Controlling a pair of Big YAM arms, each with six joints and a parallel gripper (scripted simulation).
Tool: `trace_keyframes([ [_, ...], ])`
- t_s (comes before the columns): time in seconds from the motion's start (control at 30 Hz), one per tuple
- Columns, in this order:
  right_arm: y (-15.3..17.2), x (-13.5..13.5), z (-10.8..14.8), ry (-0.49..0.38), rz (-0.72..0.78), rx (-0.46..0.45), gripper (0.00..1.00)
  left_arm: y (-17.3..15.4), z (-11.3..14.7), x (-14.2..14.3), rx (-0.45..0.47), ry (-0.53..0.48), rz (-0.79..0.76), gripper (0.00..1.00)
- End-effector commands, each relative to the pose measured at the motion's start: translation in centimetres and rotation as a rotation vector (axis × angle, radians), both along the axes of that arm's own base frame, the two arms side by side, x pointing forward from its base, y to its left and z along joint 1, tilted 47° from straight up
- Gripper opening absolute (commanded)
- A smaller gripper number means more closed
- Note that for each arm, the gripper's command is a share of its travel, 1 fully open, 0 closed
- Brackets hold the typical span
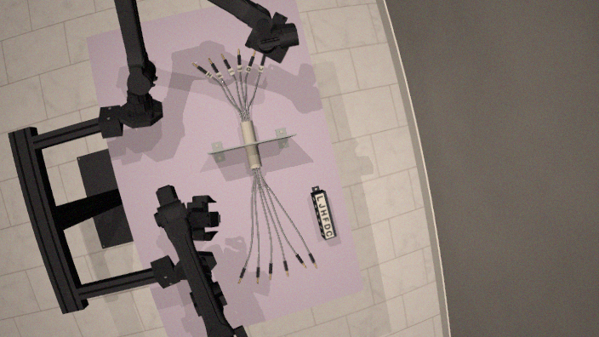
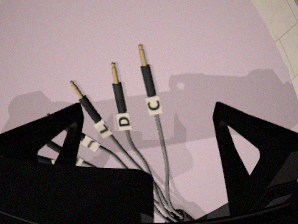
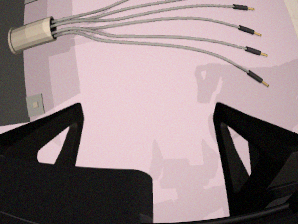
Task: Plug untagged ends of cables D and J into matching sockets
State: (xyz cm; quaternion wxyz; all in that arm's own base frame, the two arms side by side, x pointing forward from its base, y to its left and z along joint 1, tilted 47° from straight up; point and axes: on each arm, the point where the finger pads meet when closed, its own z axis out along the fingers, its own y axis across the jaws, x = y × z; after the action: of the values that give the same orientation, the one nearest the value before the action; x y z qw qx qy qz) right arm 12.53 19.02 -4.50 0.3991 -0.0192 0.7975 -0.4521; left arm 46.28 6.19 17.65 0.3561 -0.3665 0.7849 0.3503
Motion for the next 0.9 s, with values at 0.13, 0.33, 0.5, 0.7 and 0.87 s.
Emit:
trace_keyframes([
  [0.13, -6.7, 4.3, 10.0, -0.002, -0.025, 0.03, 1.0, -1.2, -1.3, -4.5, 0.162, 0.143, -0.327, 1.0],
  [0.33, -10.8, 6.8, 15.5, 0.004, -0.021, 0.033, 1.0, -1.1, -3.0, -7.9, 0.252, 0.237, -0.453, 1.0],
  [0.5, -12.4, 8.8, 19.2, -0.015, -0.014, 0.072, 1.0, -1.5, -3.3, -9.3, 0.306, 0.207, -0.53, 1.0],
  [0.7, -14.2, 10.9, 23.3, -0.069, -0.014, 0.124, 1.0, -1.3, -4.2, -11.7, 0.359, 0.215, -0.607, 1.0],
  [0.87, -15.5, 11.7, 25.1, -0.102, -0.023, 0.147, 1.0, -1.1, -4.7, -12.8, 0.367, 0.209, -0.631, 1.0],
])
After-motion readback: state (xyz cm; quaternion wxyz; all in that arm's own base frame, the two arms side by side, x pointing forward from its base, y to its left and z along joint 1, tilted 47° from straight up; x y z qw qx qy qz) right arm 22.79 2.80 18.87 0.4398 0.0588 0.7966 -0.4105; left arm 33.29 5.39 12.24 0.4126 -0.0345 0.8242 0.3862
